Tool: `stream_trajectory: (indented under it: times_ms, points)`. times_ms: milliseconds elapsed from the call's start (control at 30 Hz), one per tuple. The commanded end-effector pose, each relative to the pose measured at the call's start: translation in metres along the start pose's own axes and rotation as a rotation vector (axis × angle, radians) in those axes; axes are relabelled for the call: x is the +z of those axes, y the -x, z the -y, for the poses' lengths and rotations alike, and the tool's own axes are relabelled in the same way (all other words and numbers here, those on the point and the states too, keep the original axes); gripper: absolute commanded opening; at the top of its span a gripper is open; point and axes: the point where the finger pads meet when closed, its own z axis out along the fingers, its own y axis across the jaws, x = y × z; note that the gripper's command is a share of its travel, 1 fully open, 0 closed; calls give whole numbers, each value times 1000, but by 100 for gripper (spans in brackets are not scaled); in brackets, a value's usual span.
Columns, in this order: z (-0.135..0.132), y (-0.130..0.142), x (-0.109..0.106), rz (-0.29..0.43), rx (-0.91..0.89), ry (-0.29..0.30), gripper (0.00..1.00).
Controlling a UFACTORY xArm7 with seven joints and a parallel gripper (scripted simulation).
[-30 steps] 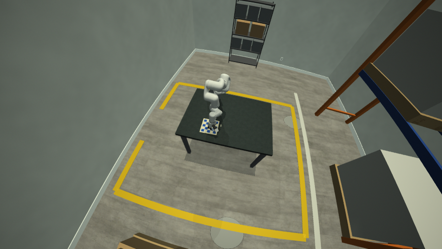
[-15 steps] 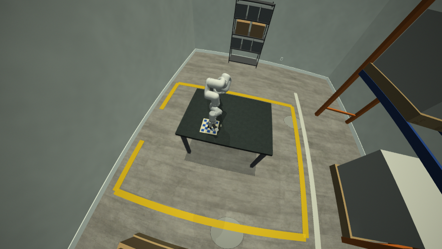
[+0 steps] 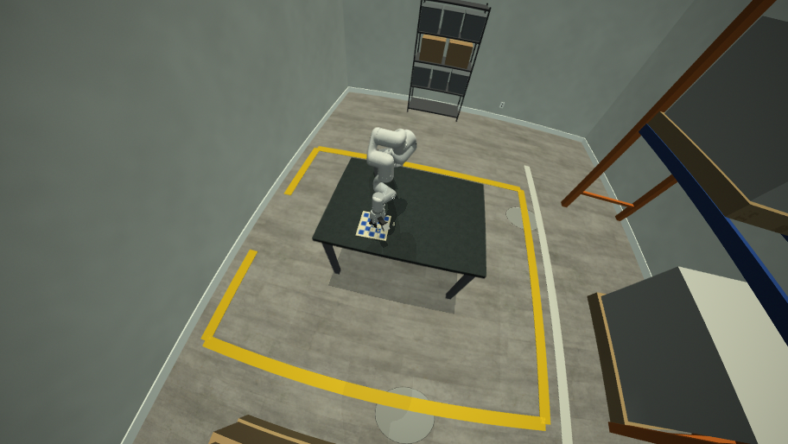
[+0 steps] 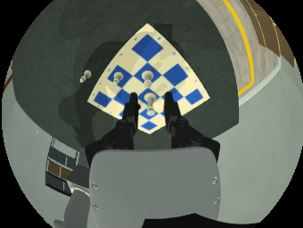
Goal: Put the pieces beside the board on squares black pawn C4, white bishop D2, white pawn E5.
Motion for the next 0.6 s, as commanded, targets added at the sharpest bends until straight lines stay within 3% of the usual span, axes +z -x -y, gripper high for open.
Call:
stream_trajectory:
  times_ms: [0, 200, 233, 567]
  points:
    - [3, -1, -25, 16, 3, -11, 37]
    - [3, -1, -30, 16, 3, -11, 37]
    - [3, -1, -30, 16, 3, -11, 100]
    - [3, -1, -30, 16, 3, -11, 100]
